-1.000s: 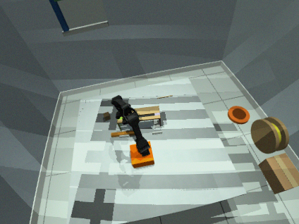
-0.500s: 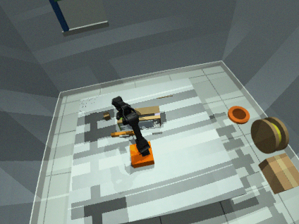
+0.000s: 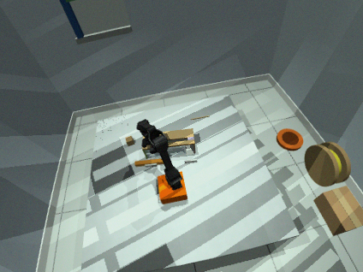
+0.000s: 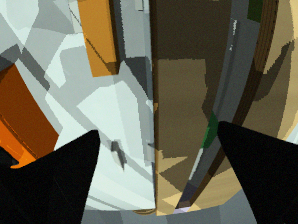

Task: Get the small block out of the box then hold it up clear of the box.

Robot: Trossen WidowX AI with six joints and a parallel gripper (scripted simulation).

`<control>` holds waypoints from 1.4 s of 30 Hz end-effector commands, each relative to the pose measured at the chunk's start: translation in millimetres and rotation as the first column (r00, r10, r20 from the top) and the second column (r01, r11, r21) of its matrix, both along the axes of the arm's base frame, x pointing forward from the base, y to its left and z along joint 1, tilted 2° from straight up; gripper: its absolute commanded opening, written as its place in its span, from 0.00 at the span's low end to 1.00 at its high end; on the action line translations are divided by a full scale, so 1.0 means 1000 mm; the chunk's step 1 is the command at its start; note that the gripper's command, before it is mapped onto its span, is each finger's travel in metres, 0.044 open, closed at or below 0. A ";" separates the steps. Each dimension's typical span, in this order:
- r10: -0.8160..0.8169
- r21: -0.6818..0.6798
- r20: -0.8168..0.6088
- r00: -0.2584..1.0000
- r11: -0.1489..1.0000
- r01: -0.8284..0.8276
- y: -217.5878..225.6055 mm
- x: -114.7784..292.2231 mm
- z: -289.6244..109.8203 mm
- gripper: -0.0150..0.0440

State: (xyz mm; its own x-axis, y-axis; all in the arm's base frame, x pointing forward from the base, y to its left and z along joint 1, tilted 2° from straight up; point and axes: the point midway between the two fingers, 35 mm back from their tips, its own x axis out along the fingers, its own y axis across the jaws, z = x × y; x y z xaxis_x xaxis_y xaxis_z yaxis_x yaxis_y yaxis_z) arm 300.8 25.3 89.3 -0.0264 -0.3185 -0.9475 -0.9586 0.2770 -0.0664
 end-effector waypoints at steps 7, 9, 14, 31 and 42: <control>0.004 -0.007 -0.014 1.000 1.000 -0.004 -0.002 -0.002 -0.020 0.93; 0.004 -0.007 -0.014 1.000 1.000 -0.004 -0.002 -0.002 -0.023 0.93; 0.004 -0.007 -0.014 1.000 1.000 -0.004 -0.002 -0.002 -0.031 0.93; 0.002 -0.001 -0.004 1.000 1.000 -0.002 -0.006 -0.002 -0.039 0.93; 0.002 -0.004 -0.005 1.000 1.000 -0.002 -0.030 -0.009 -0.039 0.93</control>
State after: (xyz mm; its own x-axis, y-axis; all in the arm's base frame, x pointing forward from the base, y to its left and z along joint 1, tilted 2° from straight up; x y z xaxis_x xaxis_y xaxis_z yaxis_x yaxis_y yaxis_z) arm 295.7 5.0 52.9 -0.0208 -0.3141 -0.9492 -0.9605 0.2697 -0.0682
